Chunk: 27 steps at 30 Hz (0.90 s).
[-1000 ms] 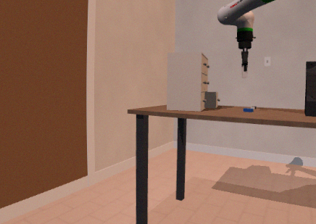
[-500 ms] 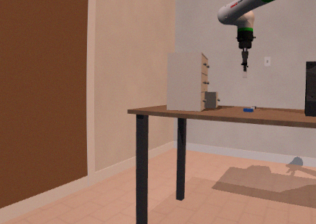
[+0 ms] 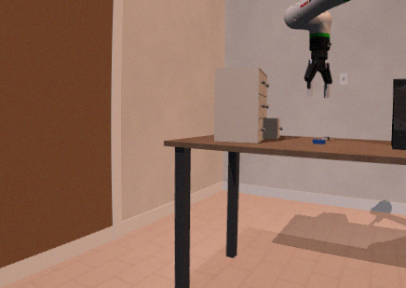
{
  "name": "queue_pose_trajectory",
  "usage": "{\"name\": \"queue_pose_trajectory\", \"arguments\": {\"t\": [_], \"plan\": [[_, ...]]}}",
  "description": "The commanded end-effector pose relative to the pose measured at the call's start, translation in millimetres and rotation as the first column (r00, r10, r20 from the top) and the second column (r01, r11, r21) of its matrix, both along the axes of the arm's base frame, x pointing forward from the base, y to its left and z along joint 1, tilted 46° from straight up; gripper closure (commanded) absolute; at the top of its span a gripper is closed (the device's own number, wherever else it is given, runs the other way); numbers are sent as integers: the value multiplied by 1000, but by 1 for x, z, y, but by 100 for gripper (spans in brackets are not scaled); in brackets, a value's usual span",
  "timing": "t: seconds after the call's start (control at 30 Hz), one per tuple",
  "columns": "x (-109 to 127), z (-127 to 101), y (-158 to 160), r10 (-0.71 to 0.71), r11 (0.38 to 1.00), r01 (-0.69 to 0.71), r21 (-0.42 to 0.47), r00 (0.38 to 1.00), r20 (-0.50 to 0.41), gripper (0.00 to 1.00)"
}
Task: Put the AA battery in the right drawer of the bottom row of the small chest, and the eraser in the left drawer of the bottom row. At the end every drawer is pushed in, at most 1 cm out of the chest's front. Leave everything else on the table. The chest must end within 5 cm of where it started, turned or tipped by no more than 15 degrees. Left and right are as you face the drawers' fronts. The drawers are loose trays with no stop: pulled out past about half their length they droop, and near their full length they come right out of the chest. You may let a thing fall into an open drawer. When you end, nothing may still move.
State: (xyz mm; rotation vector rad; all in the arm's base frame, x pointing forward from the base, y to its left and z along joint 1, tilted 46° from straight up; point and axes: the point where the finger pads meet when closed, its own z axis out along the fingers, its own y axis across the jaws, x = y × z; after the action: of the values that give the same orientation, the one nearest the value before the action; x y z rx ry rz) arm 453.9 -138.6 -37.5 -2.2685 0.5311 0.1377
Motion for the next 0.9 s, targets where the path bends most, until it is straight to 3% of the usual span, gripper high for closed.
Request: {"name": "queue_pose_trajectory", "arguments": {"t": [0.0, 0.27, 0.33, 0.37, 0.53, 0.83, 0.87], "plan": [[-13, 1, -12, -184, 982, 187, -8, 961, -205, 0], [-39, 3, -31, -418, 896, 438, -67, 785, -457, 0], [-39, 3, -31, -418, 896, 438, -67, 785, -457, 0], [-42, 4, -34, -487, 850, 517, -107, 689, -537, 0], [-56, 5, -43, -571, 761, 622, -183, 511, -642, 0], [-71, 7, -53, -640, 562, 739, -372, 103, -761, 0], [-71, 7, -53, -640, 562, 739, -372, 103, -761, 0]]}}
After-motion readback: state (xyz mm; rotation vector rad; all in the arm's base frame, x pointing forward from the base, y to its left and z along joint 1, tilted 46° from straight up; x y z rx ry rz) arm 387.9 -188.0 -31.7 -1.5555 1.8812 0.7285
